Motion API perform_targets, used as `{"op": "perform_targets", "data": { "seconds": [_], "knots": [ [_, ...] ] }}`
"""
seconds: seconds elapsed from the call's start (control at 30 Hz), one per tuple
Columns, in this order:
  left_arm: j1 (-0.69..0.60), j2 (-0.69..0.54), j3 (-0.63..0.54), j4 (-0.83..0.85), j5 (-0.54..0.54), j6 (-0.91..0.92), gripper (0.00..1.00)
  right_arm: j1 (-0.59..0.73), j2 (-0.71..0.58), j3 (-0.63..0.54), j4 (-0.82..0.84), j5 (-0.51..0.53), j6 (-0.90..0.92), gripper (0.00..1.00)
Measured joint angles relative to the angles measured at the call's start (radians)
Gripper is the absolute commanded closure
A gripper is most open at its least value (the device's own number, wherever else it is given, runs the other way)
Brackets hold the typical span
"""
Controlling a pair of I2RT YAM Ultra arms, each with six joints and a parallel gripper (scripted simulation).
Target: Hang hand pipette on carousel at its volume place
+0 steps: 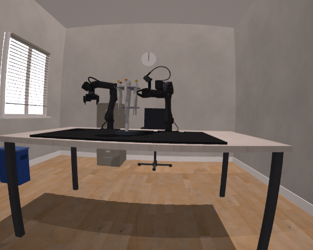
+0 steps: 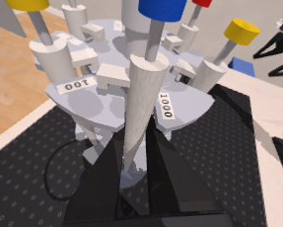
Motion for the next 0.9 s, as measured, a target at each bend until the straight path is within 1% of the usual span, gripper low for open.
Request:
{"op": "perform_targets", "data": {
  "seconds": [0.1, 0.23, 0.33, 0.57, 0.9],
  "knots": [
    [0.005, 0.012, 0.016, -0.002, 0.026, 0.000, 0.88, 0.000, 0.000, 0.000, 0.000, 0.000, 0.000, 0.00],
    [0.035, 0.076, 0.091, -0.005, 0.138, -0.001, 0.88, 0.000, 0.000, 0.000, 0.000, 0.000, 0.000, 0.00],
    [0.050, 0.102, 0.114, -0.013, 0.180, -0.002, 0.88, 0.000, 0.000, 0.000, 0.000, 0.000, 0.000, 0.00],
    [0.046, 0.101, 0.127, -0.019, 0.222, 0.000, 0.88, 0.000, 0.000, 0.000, 0.000, 0.000, 0.000, 0.00],
    [0.046, 0.101, 0.127, -0.019, 0.229, 0.000, 0.88, 0.000, 0.000, 0.000, 0.000, 0.000, 0.000, 0.00]
  ]
}}
